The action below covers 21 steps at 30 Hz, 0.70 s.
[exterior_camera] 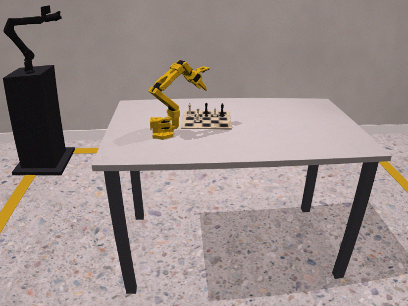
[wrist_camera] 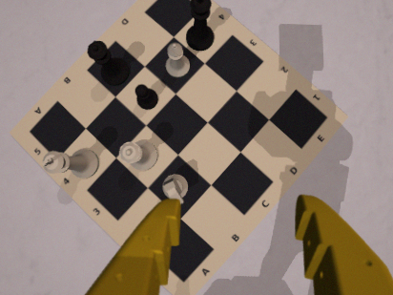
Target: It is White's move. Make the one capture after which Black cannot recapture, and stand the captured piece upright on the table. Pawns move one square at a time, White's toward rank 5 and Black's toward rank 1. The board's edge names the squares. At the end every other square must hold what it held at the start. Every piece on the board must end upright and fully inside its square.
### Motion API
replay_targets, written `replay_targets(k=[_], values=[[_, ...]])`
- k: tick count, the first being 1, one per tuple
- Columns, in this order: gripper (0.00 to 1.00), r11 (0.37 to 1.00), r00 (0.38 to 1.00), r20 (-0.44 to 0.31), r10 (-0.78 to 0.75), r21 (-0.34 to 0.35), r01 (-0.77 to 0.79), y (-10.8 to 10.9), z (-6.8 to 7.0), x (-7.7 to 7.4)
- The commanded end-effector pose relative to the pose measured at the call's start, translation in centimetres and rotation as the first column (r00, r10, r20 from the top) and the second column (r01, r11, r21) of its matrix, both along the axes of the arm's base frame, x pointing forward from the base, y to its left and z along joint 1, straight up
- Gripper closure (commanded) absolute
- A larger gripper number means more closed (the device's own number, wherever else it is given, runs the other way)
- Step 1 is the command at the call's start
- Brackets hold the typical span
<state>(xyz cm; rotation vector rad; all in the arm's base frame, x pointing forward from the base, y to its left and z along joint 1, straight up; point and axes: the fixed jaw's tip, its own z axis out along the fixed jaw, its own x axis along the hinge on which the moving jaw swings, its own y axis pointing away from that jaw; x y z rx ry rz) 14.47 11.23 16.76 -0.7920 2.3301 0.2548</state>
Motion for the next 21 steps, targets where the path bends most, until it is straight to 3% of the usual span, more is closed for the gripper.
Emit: replay_targets(k=[1,9,21], values=[[0.85,0.994,0.988,-0.129,-0.082,-0.086,0.071,0.2,-0.7,2.8],[0.95,0.968,0.942,-0.253,-0.223,-0.175,0.182,-0.7,-3.5,7.5],[1.0,0.946,0.899,-0.32,-0.3,-0.223,0.236,-1.7,-5.9,9.8]])
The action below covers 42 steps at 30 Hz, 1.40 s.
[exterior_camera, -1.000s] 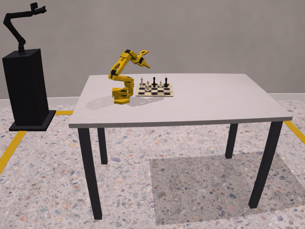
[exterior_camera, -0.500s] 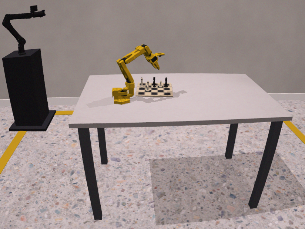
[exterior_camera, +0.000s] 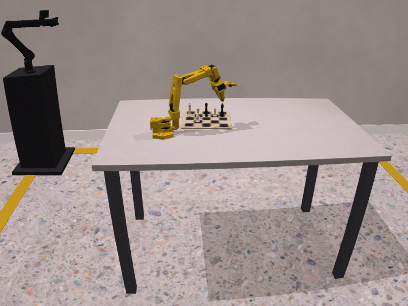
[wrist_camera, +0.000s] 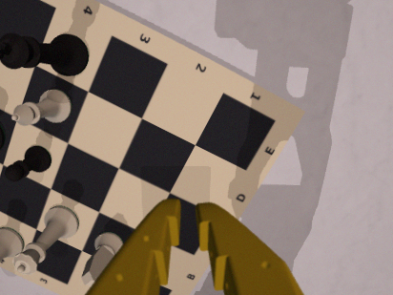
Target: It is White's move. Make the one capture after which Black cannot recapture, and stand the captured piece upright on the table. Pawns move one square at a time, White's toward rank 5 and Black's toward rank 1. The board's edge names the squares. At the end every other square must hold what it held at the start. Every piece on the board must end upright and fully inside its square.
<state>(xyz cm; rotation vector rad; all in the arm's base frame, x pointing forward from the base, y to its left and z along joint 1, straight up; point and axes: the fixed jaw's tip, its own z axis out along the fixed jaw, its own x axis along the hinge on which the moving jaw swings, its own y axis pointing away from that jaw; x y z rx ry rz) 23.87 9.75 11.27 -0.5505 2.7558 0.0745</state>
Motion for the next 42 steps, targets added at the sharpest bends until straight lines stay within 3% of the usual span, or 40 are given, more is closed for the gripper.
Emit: replay_targets(k=[1,14,21,42], values=[[1.0,1.0,0.999,-0.039,-0.025,-0.011,0.024,-0.3,-0.5,0.5],[1.0,1.0,0.999,-0.041,-0.027,-0.012,0.027,-0.3,-0.6,0.6],[1.0,0.999,0.999,-0.042,-0.034,-0.012,0.033,-0.6,-1.5,0.4],[1.0,0.999,0.999,-0.042,-0.033,-0.012,0.033,-0.6,-0.9,0.4]])
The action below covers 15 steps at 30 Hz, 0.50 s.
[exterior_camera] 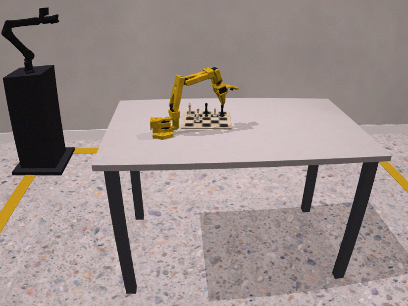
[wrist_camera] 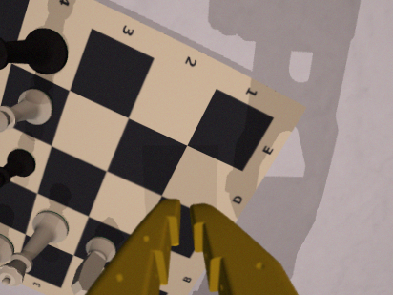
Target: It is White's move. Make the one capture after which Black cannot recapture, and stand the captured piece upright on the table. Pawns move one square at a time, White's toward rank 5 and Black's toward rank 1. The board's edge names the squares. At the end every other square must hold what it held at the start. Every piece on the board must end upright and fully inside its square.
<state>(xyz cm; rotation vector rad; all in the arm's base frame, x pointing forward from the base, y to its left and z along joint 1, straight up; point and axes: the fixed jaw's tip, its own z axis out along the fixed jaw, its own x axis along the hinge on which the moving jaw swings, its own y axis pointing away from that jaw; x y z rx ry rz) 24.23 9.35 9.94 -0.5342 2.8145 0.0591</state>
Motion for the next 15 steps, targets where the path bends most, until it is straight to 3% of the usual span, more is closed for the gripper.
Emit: replay_targets(k=[1,7,15], values=[[1.0,1.0,1.0,0.01,-0.014,0.007,0.014,-0.2,0.4,0.0],[1.0,1.0,1.0,0.01,-0.014,0.007,0.014,-0.2,0.2,0.1],[1.0,1.0,1.0,0.01,-0.014,0.007,0.014,-0.1,-1.3,0.1]])
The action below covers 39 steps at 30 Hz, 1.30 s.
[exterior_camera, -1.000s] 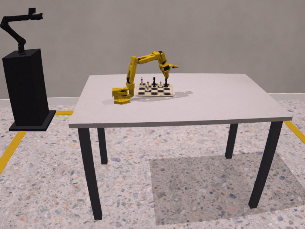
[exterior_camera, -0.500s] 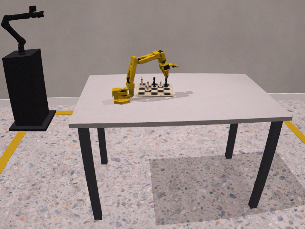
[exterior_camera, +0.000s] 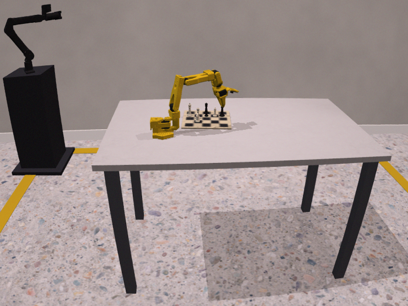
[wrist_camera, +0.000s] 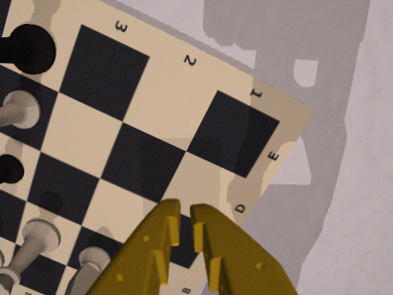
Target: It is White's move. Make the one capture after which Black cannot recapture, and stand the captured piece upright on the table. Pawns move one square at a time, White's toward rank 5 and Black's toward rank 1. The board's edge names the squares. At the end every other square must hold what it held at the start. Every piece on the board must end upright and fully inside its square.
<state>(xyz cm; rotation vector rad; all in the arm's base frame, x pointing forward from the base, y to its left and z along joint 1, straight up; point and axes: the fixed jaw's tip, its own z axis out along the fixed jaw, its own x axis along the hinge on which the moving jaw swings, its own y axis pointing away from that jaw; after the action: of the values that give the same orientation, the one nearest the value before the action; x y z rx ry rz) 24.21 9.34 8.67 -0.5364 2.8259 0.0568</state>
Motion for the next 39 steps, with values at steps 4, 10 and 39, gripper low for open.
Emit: replay_targets(k=[4,10,39], values=[[1.0,1.0,1.0,0.021,-0.014,0.011,0.014,-0.1,-1.1,0.2],[1.0,1.0,1.0,0.021,-0.014,0.011,0.014,-0.1,-3.2,0.2],[1.0,1.0,1.0,0.021,-0.013,0.01,0.013,-0.2,-6.3,-0.2]])
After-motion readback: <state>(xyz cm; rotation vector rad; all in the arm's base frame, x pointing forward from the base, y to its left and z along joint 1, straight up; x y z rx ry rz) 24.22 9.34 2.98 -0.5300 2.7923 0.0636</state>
